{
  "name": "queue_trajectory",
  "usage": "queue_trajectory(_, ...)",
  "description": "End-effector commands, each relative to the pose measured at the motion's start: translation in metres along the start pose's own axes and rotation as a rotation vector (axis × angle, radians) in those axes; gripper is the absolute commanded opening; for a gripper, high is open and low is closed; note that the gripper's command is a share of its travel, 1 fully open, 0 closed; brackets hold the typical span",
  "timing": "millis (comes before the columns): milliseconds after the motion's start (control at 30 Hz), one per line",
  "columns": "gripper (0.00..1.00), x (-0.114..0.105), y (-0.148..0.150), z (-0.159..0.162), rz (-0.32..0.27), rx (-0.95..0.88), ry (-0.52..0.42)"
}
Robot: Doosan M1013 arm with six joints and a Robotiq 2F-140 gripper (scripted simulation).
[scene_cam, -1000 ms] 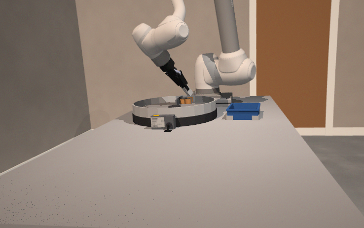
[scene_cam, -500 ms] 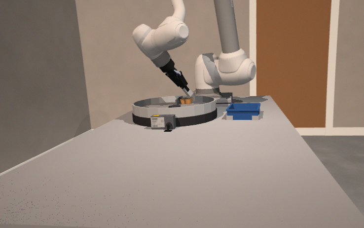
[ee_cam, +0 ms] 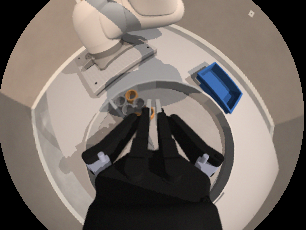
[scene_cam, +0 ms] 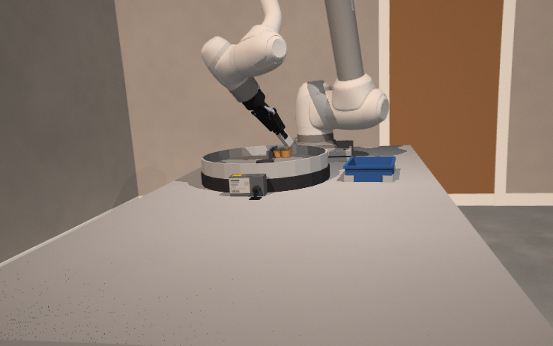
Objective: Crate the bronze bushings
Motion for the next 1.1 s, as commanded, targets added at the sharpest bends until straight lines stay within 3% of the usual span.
queue_trajectory(0, 0.06, -0.0001, 0.0000, -0.0001, 0.000, 0.000, 0.000)
queue_trajectory(1067, 0.06, 0.0077, -0.0002, 0.0065, 0.000, 0.000, 0.000)
Point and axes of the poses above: the point where the finger pads meet when closed, its own x axis out along the fingers, its own y axis across the jaws, z = x × y, the point moved 10 cm from there along -x, back along the fingers, and after that the axes turned 3 degrees about -x, right-handed, at the moved point
